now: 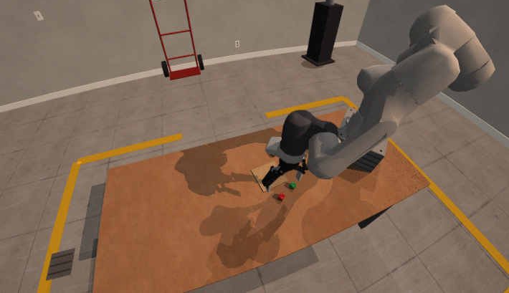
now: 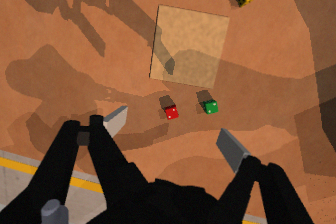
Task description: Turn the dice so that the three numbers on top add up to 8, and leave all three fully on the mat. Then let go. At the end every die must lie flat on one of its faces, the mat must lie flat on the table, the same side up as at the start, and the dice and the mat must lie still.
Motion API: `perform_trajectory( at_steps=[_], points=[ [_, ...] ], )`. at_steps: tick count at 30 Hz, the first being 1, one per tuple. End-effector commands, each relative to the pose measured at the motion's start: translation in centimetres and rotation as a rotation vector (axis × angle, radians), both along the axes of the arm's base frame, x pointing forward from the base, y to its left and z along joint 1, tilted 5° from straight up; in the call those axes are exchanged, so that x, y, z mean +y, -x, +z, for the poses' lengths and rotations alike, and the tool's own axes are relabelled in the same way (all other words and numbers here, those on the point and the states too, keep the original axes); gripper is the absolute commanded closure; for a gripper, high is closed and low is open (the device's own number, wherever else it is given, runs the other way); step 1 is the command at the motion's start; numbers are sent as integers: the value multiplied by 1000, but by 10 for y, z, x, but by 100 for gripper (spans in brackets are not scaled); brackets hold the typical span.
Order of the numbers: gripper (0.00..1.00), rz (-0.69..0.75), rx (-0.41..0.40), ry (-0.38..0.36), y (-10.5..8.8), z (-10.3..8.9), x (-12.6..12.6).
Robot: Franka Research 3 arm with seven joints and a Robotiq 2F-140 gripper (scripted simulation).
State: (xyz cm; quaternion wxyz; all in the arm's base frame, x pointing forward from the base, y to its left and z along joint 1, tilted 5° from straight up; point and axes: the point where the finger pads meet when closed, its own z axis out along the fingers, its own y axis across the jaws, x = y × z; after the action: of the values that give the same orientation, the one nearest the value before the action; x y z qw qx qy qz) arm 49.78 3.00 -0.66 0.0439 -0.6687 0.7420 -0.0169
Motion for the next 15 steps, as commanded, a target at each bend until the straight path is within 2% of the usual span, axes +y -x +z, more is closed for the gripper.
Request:
perform_trajectory(
  at_steps=[1,2,15],
  points=[
    [0,-132,18,-10,1,-1,3],
    [0,-185,20,-15,1,-1,3],
    [0,-408,27,-35,1,-3,4]
  ],
)
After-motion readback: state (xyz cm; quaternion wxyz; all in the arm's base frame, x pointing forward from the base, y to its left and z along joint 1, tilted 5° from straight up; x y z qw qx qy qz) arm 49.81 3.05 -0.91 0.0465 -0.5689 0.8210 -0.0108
